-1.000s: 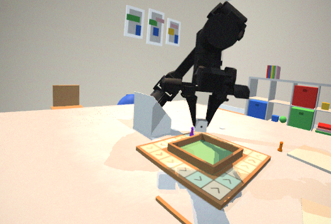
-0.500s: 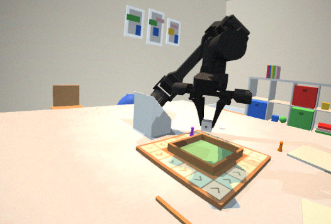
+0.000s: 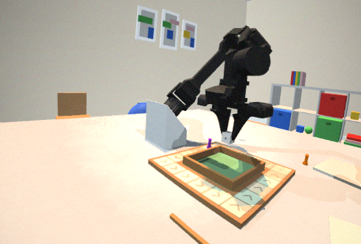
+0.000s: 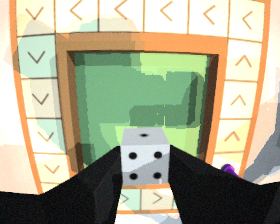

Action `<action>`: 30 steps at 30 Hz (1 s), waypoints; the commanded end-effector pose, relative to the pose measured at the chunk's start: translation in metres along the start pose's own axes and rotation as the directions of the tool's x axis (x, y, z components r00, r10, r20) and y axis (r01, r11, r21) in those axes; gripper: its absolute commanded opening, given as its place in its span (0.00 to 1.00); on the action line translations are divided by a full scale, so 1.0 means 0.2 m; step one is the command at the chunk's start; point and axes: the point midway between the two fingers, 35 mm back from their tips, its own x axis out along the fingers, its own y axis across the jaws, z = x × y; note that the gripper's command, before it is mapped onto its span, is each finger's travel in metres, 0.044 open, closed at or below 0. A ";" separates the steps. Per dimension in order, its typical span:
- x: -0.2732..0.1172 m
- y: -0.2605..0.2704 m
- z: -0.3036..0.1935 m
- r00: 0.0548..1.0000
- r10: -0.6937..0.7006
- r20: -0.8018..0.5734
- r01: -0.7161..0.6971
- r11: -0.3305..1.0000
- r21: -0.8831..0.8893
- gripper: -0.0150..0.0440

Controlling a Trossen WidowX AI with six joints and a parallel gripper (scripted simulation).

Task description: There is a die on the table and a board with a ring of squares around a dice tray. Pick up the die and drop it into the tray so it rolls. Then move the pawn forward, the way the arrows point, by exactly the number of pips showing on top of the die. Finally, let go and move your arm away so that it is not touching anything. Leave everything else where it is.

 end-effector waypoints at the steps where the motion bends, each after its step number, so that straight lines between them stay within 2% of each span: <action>1: 0.01 -0.01 -0.01 1.000 0.000 -0.006 0.001 0.999 0.034 0.25; 4: 0.02 -0.02 -0.01 0.999 -0.025 0.037 0.023 0.999 0.035 0.25; 14: 0.07 -0.06 0.01 0.931 -0.121 0.344 0.109 0.993 0.055 0.25; 21: 0.08 -0.06 0.01 0.829 -0.113 0.547 0.094 0.994 0.064 0.25; 30: 0.07 -0.06 0.01 0.669 -0.029 0.743 0.003 0.999 0.036 0.25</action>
